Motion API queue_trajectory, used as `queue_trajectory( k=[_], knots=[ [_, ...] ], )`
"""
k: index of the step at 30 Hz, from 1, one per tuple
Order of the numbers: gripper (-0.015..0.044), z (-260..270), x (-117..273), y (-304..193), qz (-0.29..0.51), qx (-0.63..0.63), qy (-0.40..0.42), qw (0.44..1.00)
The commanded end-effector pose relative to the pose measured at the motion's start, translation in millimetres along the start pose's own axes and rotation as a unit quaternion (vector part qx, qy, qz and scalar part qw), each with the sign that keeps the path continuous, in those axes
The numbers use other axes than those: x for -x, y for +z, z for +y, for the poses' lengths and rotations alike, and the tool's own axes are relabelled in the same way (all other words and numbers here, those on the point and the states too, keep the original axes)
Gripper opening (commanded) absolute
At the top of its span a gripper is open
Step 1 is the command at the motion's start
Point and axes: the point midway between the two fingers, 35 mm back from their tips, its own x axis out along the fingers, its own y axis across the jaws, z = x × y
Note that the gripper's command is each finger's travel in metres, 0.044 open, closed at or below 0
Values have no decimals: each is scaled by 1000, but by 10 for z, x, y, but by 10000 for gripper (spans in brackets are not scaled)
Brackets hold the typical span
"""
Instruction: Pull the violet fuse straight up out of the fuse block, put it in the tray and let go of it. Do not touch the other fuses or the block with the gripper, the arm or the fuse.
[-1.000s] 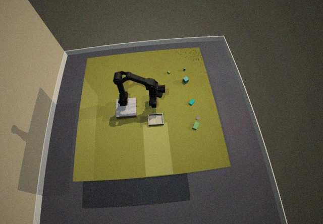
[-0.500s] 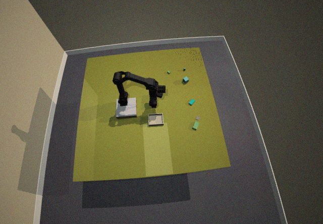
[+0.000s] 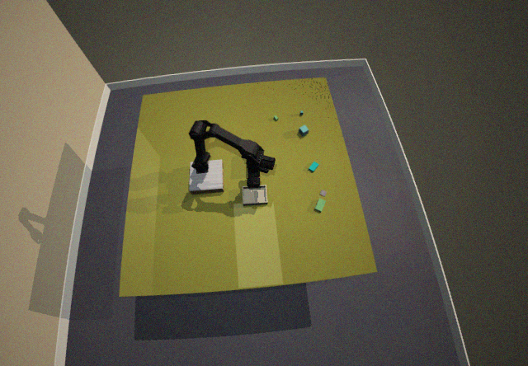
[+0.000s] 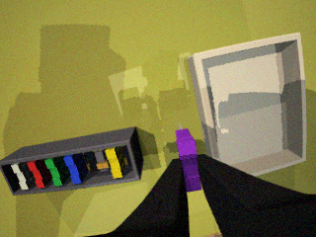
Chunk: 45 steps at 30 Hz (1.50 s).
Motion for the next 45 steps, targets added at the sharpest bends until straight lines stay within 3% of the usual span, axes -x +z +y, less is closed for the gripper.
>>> queue_trajectory(
  k=[1, 11, 45],
  knots=[
    [0, -240, -18, 15, 3, 2, 1, 1000],
    [0, -782, -27, -27, 3, 2, 0, 1000],
    [0, -791, -428, -33, 3, 2, 0, 1000]
  ],
)
